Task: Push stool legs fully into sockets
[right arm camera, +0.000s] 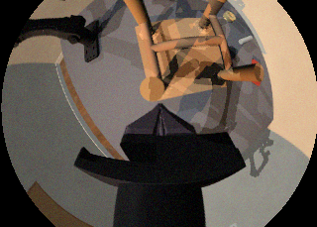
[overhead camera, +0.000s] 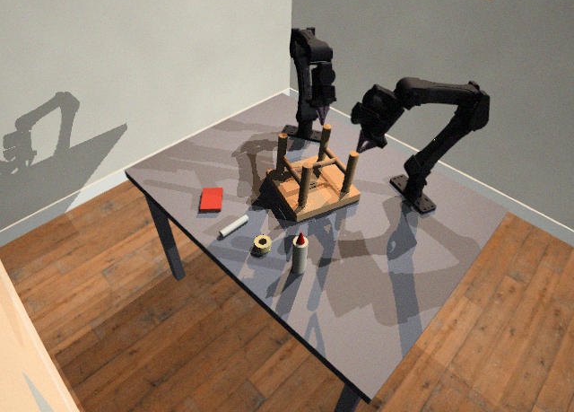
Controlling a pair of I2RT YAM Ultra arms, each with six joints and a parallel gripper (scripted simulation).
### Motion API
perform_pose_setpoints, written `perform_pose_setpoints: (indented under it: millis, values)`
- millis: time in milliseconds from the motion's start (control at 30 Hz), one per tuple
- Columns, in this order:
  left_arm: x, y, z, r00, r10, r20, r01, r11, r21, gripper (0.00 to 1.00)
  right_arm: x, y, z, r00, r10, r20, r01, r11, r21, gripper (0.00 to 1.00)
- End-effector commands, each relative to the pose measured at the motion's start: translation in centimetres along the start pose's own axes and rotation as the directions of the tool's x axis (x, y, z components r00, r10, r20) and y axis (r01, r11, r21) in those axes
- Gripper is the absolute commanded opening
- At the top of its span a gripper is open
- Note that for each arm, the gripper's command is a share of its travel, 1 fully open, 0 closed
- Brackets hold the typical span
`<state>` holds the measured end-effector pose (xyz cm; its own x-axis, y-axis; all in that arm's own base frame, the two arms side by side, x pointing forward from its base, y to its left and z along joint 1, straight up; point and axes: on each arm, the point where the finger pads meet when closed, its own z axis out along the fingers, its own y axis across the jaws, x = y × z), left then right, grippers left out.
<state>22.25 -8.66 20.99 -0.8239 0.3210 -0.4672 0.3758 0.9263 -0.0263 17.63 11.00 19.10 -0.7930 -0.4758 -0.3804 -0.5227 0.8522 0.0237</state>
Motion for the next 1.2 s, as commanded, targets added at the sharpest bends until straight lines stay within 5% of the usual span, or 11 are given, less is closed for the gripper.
perform_pose_setpoints:
  millis: [0, 67, 267, 433, 500, 1167]
  values:
    - [-0.7, -0.1, -1.2, 0.999, 0.005, 0.032, -0.005, 1.000, 0.003, 0.00, -0.4, 0.2, -0.5, 1.000, -0.012, 0.011, 0.012, 1.000, -0.008, 0.00]
    - [-0.2, 0.1, -1.2, 1.000, -0.005, -0.030, 0.005, 1.000, 0.004, 0.00, -0.4, 0.2, -0.5, 1.000, -0.012, 0.011, 0.012, 1.000, -0.008, 0.00]
    - [-1.8, -0.1, -3.6, 0.999, 0.003, 0.035, -0.003, 1.000, 0.004, 0.00, -0.4, 0.2, -0.5, 1.000, -0.012, 0.011, 0.012, 1.000, -0.008, 0.00]
    - [-1.0, 0.0, -4.9, 1.000, -0.003, -0.016, 0.003, 1.000, 0.005, 0.00, -0.4, 0.2, -0.5, 1.000, -0.012, 0.011, 0.012, 1.000, -0.008, 0.00]
    - [-1.7, -0.3, -5.5, 0.998, 0.011, 0.065, -0.011, 1.000, 0.007, 0.00, -0.4, 0.2, -0.5, 1.000, -0.012, 0.011, 0.012, 1.000, -0.008, 0.00]
    - [-1.8, -0.4, -5.2, 0.996, 0.015, 0.085, -0.016, 1.000, 0.008, 0.00, 0.1, -0.1, -2.1, 1.000, 0.002, 0.024, -0.002, 1.000, -0.002, 0.00]
